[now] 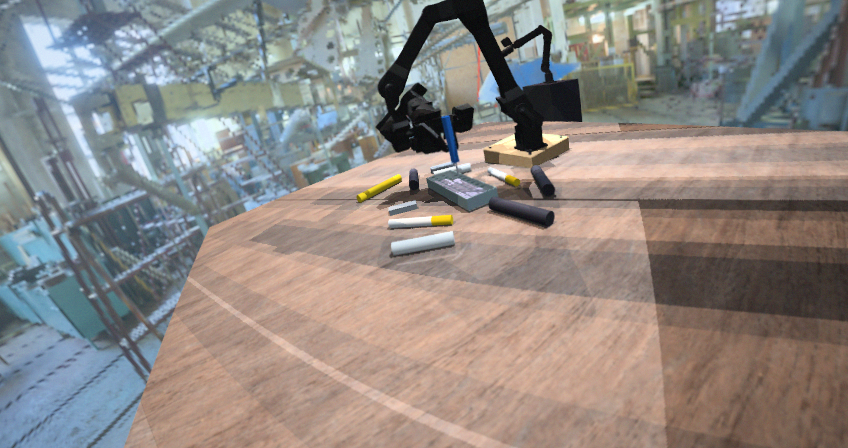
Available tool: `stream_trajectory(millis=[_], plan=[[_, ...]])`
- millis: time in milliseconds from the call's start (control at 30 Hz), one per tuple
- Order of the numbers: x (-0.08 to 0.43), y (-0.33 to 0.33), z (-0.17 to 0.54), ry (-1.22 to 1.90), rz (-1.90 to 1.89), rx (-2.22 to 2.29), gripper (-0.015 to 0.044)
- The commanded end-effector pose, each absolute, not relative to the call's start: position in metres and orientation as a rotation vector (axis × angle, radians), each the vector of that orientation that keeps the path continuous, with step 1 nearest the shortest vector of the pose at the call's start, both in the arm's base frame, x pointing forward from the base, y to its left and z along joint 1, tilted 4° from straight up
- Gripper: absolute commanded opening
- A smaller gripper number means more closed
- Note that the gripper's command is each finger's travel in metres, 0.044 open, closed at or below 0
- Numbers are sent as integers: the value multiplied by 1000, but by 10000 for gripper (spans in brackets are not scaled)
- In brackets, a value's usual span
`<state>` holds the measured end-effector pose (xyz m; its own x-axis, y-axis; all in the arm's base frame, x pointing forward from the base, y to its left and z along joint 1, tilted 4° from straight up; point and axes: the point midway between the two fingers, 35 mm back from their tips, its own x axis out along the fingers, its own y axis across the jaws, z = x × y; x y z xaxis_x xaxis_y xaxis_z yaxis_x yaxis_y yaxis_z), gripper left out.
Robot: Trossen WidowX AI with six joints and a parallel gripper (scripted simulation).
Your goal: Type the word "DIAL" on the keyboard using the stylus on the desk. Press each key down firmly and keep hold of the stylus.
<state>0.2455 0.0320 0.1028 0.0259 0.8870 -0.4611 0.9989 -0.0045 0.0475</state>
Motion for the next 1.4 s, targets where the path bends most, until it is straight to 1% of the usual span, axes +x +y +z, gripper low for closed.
stream_trajectory(millis=[0, 433, 533, 567, 1367], plan=[[242, 19, 105, 1924, -414, 1950, 0], [242, 18, 86, 1926, -410, 1951, 0], [242, 17, 84, 1926, -410, 1951, 79], [242, 17, 83, 1926, -410, 1951, 81], [243, 18, 71, 1926, -410, 1951, 81]])
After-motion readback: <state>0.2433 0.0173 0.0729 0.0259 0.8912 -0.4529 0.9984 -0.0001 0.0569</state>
